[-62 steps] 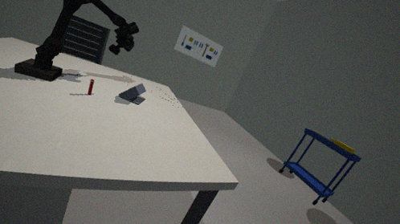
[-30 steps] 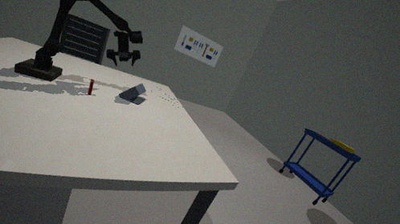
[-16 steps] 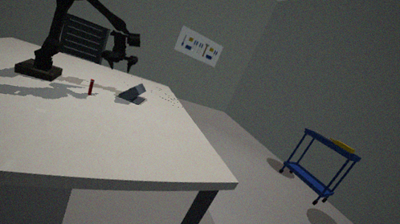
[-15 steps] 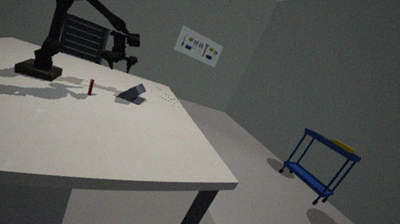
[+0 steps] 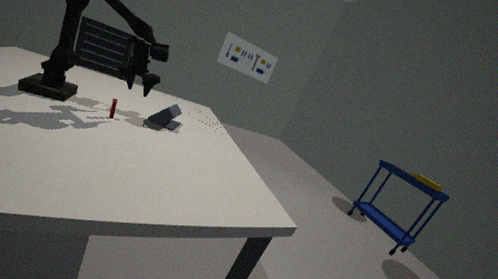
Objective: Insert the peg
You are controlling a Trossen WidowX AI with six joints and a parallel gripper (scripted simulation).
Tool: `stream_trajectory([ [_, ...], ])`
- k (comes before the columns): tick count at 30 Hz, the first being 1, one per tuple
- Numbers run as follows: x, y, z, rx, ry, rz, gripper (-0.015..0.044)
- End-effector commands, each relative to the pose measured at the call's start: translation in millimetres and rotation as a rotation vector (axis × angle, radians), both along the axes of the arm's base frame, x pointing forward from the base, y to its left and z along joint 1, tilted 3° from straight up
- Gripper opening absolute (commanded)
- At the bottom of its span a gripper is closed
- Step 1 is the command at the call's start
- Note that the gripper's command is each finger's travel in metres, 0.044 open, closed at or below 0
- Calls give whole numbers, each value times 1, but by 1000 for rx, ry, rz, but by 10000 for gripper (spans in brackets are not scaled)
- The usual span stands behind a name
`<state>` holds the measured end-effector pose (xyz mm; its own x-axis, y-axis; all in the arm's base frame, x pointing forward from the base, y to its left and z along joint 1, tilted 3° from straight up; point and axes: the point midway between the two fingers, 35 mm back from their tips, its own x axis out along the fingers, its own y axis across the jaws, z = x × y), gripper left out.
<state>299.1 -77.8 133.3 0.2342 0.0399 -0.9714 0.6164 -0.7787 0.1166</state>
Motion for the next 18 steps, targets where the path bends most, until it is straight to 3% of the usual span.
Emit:
stream_trajectory([
  [1, -14, -13, -5, -3, 41, -98, 440],
  [18, -69, -57, -14, -17, 165, -453, 440],
])
